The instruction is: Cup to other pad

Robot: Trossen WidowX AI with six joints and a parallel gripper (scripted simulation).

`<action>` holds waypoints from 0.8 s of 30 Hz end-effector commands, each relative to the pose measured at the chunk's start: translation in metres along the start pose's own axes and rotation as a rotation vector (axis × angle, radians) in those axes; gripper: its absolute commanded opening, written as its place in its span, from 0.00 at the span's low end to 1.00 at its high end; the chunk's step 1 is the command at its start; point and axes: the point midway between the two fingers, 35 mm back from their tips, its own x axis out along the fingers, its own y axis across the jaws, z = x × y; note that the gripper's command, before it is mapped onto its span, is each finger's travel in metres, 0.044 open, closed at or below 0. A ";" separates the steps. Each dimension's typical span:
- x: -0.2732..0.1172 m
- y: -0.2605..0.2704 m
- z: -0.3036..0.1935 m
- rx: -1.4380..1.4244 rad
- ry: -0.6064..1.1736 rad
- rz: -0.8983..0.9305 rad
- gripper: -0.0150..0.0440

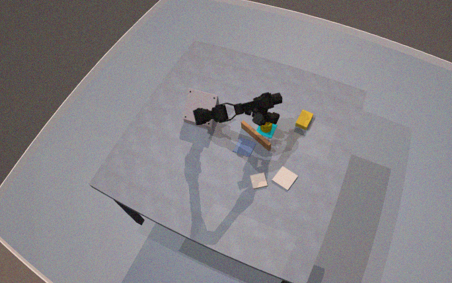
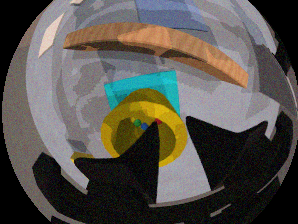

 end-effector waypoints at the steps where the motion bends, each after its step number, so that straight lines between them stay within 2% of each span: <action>1: -0.006 0.002 -0.001 0.006 0.005 0.003 0.50; 24: -0.043 0.000 0.000 0.000 0.002 0.003 0.50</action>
